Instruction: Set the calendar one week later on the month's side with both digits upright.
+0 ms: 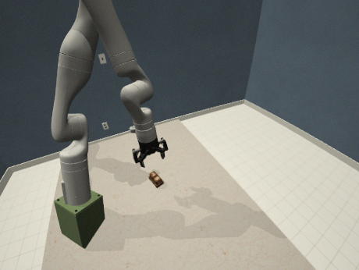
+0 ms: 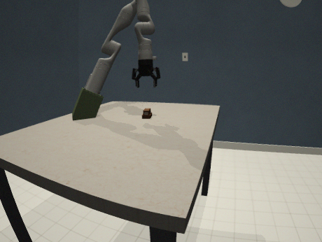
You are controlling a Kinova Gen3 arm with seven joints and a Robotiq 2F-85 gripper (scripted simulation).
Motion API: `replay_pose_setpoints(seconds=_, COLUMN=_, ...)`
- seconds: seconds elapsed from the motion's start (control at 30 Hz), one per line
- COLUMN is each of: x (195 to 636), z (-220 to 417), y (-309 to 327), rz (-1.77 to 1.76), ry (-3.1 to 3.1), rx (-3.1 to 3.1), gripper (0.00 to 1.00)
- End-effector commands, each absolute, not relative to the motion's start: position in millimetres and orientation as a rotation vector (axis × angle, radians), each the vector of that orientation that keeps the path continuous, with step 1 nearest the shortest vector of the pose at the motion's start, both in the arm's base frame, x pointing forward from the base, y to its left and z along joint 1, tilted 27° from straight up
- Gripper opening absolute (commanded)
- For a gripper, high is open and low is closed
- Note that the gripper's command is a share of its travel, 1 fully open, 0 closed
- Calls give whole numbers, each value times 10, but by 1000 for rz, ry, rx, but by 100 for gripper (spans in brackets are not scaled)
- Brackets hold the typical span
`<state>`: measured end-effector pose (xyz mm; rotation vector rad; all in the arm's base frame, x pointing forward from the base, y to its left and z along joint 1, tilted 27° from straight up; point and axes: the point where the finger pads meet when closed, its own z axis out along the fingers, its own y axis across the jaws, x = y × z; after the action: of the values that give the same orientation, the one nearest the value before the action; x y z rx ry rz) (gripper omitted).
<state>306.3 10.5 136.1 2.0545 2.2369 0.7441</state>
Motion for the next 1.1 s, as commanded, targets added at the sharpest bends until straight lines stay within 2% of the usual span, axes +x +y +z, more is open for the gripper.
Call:
replay_pose_setpoints(seconds=0.0, x=3066, z=1356, y=120, rz=748, ry=2209, rx=2100, gripper=100)
replay_pose_setpoints(seconds=0.43, x=3098, z=1329, y=153, rz=773, ry=1919, rx=2456, gripper=100)
replay_pose_setpoints(seconds=1.07, x=3158, z=1253, y=207, rz=750, ry=1057, rx=3113, gripper=100)
